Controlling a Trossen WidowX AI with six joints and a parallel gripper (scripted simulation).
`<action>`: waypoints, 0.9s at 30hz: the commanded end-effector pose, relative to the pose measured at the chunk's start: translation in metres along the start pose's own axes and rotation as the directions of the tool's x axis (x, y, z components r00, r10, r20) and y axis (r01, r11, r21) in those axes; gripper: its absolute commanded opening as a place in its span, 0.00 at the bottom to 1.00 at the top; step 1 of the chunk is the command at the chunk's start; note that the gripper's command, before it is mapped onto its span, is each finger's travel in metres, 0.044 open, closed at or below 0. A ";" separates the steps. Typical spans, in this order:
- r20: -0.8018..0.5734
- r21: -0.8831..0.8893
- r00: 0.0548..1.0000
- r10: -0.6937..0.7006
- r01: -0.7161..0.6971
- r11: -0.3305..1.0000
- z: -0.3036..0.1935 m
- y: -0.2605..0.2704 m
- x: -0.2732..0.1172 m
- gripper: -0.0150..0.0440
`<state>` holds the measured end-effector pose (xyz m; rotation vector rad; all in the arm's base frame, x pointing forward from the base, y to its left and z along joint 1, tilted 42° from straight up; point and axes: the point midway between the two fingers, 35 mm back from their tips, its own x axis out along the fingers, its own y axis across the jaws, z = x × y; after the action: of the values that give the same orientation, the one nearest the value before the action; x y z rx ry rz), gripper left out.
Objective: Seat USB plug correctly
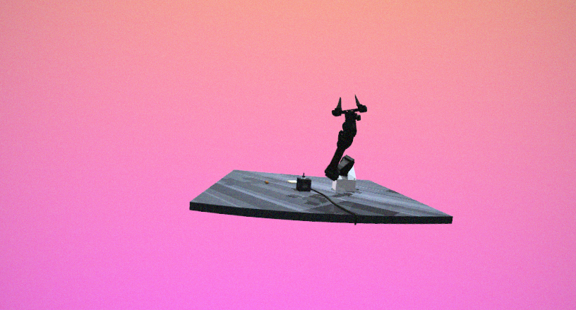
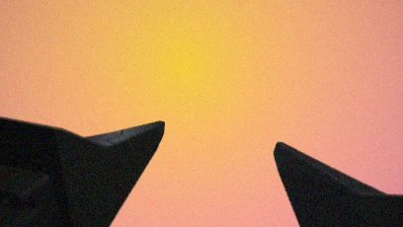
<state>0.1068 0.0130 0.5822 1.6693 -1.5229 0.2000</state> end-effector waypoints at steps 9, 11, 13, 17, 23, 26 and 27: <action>0.140 -0.148 0.966 -0.217 0.237 0.960 0.090 0.014 0.041 1.00; 0.159 -0.219 0.947 -0.280 0.310 0.925 0.108 0.008 0.050 1.00; 0.169 -0.293 0.924 -0.343 0.379 0.878 0.123 0.000 0.058 1.00; 0.169 -0.384 0.876 -0.452 0.481 0.788 0.148 -0.020 0.070 1.00; 0.158 -0.485 0.793 -0.589 0.582 0.653 0.174 -0.054 0.081 1.00; 0.152 -0.557 0.734 -0.661 0.616 0.557 0.186 -0.076 0.084 1.00; 0.150 -0.586 0.713 -0.685 0.622 0.519 0.189 -0.084 0.085 1.00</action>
<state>0.0910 -0.1446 0.5190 1.6228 -0.9535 -0.4443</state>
